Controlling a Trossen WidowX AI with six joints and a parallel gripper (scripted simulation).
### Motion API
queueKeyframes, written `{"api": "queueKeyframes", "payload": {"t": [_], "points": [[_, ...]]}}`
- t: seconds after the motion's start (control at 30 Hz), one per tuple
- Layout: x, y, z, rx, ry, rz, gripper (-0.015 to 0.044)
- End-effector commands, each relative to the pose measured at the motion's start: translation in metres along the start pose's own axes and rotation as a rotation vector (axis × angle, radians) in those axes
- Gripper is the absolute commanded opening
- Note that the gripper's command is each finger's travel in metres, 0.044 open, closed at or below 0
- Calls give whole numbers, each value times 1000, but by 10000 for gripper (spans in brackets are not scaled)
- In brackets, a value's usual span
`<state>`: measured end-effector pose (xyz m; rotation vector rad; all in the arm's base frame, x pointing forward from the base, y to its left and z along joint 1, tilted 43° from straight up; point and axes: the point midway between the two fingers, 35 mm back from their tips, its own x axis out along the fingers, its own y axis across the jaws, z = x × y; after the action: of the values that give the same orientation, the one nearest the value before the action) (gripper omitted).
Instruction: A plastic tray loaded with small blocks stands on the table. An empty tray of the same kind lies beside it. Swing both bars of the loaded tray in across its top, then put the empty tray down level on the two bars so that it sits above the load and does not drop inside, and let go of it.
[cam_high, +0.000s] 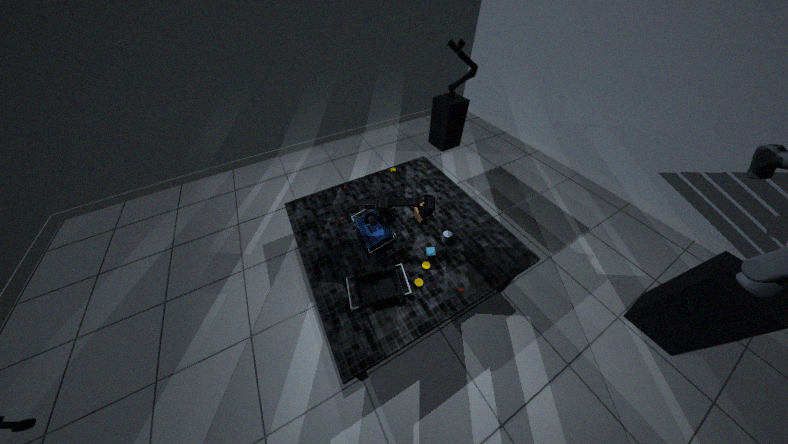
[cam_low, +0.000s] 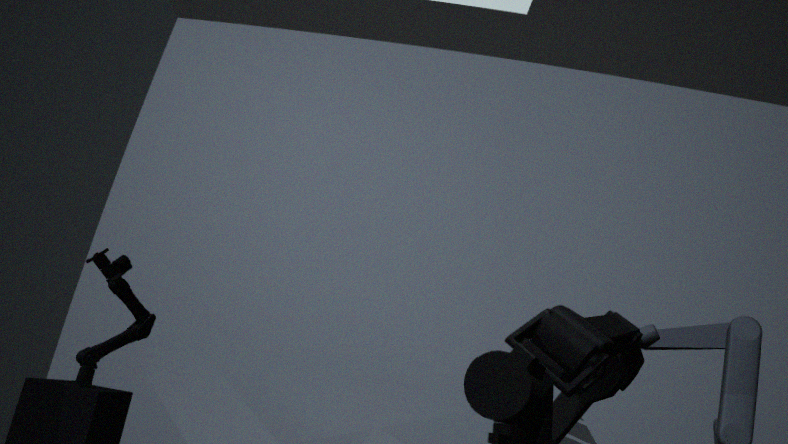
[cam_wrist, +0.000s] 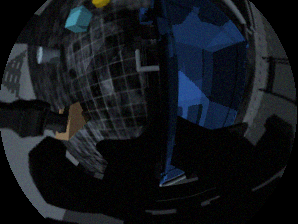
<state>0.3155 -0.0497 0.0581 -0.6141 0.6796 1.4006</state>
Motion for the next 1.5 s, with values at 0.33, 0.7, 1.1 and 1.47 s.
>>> {"api": "queueKeyframes", "payload": {"t": [0.33,0.7,1.1,1.47], "points": [[6,6,-2,16,4,28,0],[6,6,-2,16,4,28,0],[12,9,-4,15,3,26,0],[13,9,-4,16,4,28,0]]}}
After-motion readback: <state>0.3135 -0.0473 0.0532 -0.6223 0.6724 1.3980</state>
